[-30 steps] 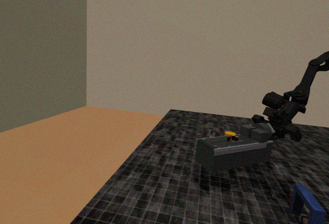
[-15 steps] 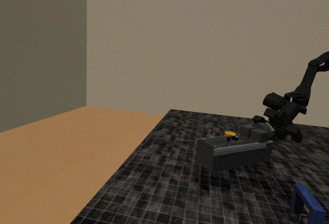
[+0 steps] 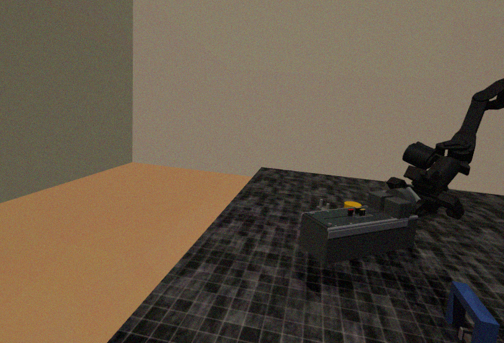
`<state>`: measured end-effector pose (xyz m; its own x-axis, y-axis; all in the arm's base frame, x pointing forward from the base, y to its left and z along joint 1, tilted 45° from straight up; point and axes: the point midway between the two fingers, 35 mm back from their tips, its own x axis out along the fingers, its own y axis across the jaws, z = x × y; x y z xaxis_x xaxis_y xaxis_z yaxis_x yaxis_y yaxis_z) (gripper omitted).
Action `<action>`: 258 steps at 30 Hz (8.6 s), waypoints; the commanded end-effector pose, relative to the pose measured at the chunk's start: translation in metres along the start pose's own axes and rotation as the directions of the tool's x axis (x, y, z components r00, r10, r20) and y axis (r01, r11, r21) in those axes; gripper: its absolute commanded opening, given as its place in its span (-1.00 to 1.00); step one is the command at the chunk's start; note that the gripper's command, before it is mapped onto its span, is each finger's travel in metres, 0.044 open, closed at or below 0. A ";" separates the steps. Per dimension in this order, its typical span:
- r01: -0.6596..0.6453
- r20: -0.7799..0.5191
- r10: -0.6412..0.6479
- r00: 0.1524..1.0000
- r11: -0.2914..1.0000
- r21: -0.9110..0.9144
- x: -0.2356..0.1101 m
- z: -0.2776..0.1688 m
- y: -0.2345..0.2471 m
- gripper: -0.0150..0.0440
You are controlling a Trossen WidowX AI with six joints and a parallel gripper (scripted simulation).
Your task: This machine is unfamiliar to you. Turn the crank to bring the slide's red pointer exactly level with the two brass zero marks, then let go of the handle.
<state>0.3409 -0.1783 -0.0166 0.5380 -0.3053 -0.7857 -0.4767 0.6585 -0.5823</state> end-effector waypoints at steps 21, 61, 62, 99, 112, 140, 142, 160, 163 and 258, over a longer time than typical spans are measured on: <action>-0.014 -0.008 0.014 1.000 1.000 -0.004 0.002 -0.002 0.004 -0.49; -0.014 -0.008 0.014 1.000 1.000 -0.004 0.002 -0.002 0.004 -0.49; -0.014 -0.008 0.014 1.000 1.000 -0.004 0.002 -0.002 0.004 -0.49; -0.014 -0.008 0.014 1.000 1.000 -0.004 0.002 -0.002 0.004 -0.49; -0.014 -0.008 0.014 1.000 1.000 -0.004 0.002 -0.002 0.004 -0.49; -0.009 -0.006 0.009 1.000 1.000 0.000 0.002 -0.001 0.003 0.31; -0.009 -0.006 0.009 1.000 1.000 0.000 0.002 -0.001 0.003 0.49; -0.010 -0.005 0.010 1.000 1.000 0.001 -0.032 0.034 0.002 1.00; -0.010 -0.005 0.010 1.000 1.000 0.001 -0.036 0.039 0.001 1.00; 0.058 -0.041 -0.055 0.998 0.995 0.082 -0.087 0.140 0.001 1.00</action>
<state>0.4026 -0.0496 0.0748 0.5407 -0.3975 -0.7414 -0.3383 0.7041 -0.6243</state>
